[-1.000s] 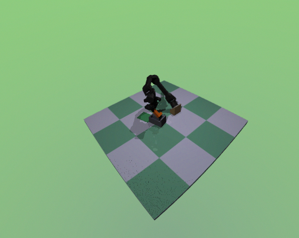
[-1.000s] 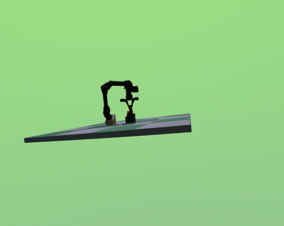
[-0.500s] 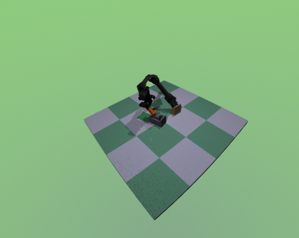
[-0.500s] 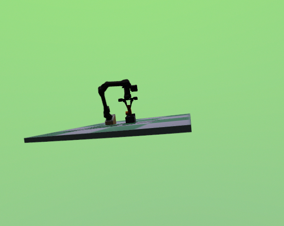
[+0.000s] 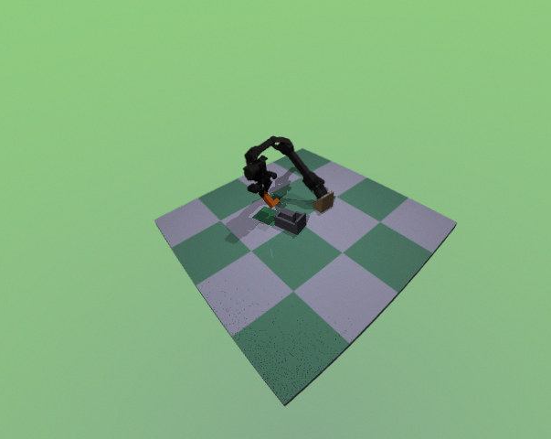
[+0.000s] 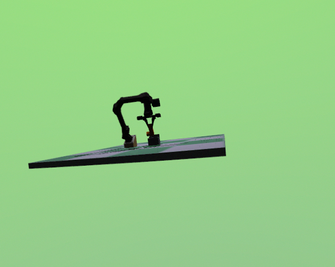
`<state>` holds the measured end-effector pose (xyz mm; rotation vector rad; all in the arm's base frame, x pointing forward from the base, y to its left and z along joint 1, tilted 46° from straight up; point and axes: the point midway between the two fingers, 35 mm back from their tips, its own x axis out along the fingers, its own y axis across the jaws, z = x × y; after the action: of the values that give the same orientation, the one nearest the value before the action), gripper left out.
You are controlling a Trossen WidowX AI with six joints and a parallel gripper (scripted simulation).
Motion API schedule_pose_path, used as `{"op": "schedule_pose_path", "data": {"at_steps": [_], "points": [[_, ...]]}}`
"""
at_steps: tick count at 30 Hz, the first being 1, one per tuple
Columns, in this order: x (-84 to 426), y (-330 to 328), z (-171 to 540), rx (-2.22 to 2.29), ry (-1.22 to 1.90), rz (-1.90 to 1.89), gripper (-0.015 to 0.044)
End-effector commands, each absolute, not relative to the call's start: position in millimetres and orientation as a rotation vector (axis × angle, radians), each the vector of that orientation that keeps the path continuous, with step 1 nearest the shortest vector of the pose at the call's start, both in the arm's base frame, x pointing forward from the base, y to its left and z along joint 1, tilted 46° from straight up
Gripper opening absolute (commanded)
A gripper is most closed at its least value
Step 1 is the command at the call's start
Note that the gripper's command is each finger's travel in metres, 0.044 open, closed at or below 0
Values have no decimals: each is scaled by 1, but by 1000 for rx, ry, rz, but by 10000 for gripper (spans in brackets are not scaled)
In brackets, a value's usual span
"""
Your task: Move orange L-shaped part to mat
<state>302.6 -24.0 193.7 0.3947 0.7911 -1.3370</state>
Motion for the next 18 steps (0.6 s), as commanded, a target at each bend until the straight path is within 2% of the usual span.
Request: {"op": "schedule_pose_path", "data": {"at_steps": [1,18], "points": [[304,-31,204,391,787,-1326,0],[305,-45,190,384,791,-1345,0]]}}
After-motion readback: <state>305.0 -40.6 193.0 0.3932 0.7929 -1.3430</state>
